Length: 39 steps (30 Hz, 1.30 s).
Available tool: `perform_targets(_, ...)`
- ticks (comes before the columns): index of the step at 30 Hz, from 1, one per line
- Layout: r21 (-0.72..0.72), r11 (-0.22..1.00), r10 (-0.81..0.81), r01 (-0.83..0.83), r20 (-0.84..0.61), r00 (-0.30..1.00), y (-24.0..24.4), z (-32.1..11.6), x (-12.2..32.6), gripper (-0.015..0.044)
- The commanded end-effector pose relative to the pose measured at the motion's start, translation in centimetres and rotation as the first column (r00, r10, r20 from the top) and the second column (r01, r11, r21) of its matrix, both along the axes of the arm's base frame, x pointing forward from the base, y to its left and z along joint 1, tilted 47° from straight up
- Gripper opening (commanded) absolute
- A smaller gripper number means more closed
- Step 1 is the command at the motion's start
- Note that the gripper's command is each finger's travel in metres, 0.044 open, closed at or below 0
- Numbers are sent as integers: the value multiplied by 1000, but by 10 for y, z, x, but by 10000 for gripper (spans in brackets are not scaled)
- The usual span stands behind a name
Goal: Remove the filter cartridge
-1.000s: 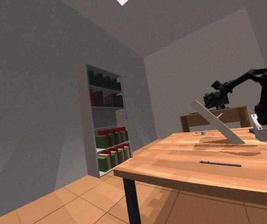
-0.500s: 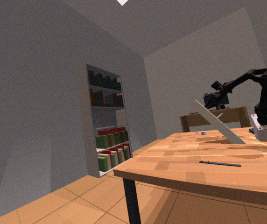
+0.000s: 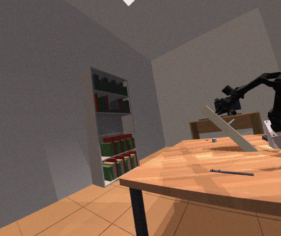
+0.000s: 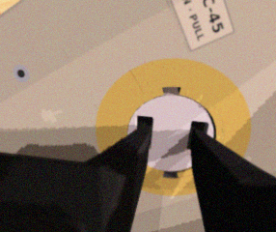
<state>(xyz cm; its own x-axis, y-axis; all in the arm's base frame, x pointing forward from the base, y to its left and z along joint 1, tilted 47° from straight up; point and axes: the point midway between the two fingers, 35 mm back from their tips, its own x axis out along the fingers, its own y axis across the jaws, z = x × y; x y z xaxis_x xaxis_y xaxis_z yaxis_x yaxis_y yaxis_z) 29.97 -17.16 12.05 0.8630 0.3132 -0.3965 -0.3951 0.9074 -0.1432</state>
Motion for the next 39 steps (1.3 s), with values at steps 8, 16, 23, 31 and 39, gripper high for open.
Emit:
perform_targets(8,5,1000,-4,4,-6,1000,2,-4,6,107)
perform_targets(16,5,1000,-4,4,-5,1000,3,-5,8,107)
perform_targets(23,5,1000,-4,4,-5,1000,4,-6,10,107)
perform_targets(31,5,1000,-4,4,-5,1000,4,-7,12,107)
perform_targets(39,5,1000,-9,9,5,1000,2,-3,8,87)
